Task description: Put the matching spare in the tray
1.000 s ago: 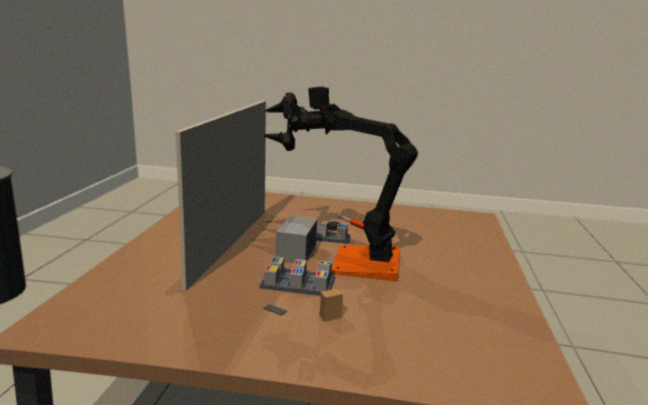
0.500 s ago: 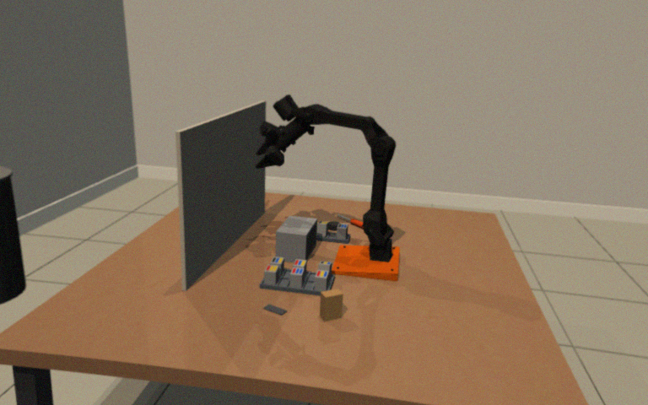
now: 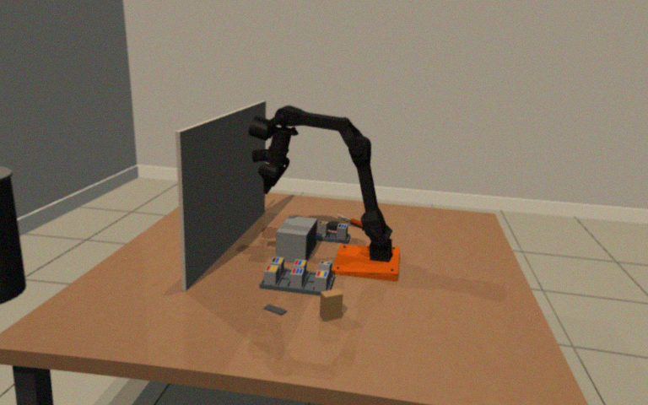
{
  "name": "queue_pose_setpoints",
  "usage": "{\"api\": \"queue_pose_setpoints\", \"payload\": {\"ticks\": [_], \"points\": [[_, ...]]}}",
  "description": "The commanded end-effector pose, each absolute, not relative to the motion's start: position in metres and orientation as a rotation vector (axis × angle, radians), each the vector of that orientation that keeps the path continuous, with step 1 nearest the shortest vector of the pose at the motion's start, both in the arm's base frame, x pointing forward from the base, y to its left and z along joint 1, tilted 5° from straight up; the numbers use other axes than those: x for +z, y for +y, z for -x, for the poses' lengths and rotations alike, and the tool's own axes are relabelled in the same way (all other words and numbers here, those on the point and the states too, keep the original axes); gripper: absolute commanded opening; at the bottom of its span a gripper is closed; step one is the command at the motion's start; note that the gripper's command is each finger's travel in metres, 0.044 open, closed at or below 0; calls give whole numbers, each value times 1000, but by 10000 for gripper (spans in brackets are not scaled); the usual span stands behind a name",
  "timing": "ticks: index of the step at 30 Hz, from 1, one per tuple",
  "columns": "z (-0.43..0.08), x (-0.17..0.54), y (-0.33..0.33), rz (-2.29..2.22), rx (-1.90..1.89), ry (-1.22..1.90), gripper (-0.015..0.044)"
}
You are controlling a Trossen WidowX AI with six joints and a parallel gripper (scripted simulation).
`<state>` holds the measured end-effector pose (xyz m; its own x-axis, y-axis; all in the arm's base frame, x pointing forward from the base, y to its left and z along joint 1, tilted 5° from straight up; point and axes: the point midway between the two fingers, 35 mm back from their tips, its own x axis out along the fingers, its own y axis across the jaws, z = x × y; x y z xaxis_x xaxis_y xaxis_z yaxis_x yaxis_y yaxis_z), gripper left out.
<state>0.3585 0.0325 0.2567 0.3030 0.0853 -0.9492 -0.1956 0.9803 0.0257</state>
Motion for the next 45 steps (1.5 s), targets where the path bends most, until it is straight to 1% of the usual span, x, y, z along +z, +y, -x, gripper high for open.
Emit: {"api": "queue_pose_setpoints", "payload": {"ticks": [1, 22, 24, 28, 32, 38, 40, 45], "points": [[-346, 246, 38, 75, 110, 1400, 440], [-346, 246, 38, 75, 110, 1400, 440], [-342, 244, 48, 132, 162, 1400, 440], [-312, 227, 103, 467, 468, 1369, 440], [-270, 208, 150, 816, 787, 1282, 440], [-199, 178, 193, 1300, 1227, 1059, 440], [-189, 173, 197, 1364, 1285, 1018, 440], [-188, 173, 197, 1367, 1287, 1017, 440]]}}
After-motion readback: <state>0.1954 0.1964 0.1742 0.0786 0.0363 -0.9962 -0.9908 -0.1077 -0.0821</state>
